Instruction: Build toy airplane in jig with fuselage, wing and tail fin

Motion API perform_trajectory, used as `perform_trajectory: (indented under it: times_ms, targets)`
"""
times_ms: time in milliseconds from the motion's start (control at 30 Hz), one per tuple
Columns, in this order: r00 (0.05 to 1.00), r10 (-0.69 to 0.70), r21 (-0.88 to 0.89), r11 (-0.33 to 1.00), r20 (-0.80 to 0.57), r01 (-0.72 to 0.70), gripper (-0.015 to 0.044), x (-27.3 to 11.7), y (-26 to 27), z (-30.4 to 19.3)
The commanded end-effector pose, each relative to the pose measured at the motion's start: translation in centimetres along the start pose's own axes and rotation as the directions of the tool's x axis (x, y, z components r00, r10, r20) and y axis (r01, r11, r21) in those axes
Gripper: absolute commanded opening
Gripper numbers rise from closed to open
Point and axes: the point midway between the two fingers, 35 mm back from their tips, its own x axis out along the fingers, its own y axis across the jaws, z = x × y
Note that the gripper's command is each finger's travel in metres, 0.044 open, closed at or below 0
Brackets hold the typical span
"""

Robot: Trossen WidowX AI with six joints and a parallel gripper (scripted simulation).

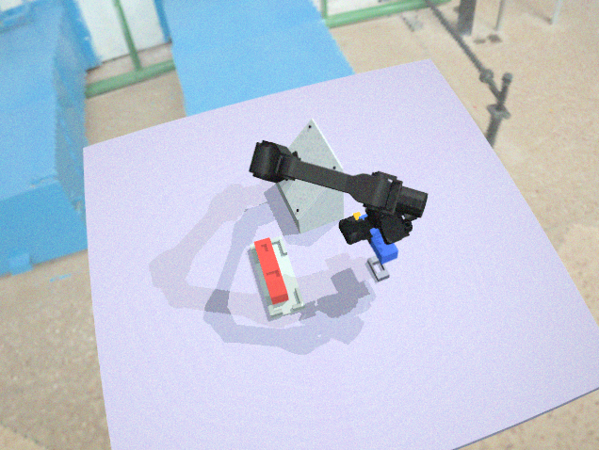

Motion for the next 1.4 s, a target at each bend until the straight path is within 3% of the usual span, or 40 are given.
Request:
perform_trajectory:
  times_ms: [0, 667, 1367]
  targets:
    - [1.000, 0.005, -0.050, 0.999, -0.005, -0.006, 0.0000, -0.1, -1.3, 0.2]
    - [1.000, 0.025, -0.378, 0.925, -0.003, -0.024, 0.0000, 0.4, -7.9, 0.6]
    - [1.000, 0.029, -0.676, 0.736, 0.000, -0.021, 0.0000, 1.5, -14.7, -0.5]
